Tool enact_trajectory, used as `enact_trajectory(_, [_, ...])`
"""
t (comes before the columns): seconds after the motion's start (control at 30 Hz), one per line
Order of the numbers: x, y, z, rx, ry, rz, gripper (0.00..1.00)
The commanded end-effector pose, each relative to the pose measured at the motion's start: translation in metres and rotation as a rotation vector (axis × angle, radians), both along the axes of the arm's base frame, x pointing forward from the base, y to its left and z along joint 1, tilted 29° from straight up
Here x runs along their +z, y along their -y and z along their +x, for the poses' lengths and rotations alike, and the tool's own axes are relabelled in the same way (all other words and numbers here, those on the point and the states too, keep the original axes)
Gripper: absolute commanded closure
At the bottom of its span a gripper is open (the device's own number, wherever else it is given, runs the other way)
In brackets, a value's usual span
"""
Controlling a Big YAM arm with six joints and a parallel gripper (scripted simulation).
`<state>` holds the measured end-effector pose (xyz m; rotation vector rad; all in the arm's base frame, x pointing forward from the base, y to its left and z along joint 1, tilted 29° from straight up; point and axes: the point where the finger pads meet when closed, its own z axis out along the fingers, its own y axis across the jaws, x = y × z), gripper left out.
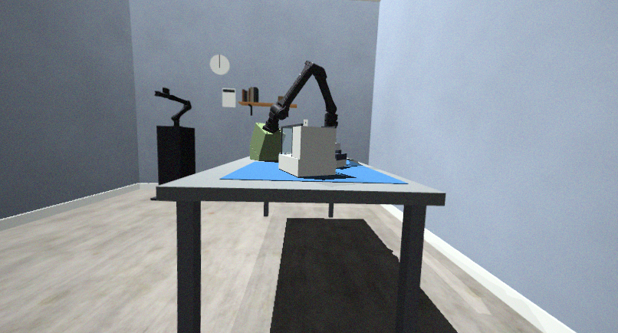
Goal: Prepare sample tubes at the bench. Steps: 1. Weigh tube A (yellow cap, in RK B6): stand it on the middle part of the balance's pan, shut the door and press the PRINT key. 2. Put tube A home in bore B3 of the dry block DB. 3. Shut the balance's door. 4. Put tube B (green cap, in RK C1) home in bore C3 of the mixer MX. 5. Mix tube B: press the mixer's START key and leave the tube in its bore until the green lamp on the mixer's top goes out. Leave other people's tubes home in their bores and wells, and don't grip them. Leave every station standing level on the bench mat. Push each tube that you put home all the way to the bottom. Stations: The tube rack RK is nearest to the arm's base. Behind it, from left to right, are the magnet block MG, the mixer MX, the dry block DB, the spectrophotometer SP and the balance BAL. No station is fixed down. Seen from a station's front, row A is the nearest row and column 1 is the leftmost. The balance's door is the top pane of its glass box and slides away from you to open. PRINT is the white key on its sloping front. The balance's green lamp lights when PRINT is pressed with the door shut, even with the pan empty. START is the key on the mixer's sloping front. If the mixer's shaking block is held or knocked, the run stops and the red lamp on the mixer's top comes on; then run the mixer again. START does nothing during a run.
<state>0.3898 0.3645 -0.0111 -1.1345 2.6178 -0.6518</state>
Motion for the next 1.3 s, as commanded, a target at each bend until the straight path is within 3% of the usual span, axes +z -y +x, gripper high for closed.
enact_trajectory(0.0, [-0.0016,0.0034,0.0096,-0.003,0.007,0.007,0.91])
enact_trajectory(1.27, [-0.0051,0.0049,0.0101,-0.003,0.005,0.004,0.91])
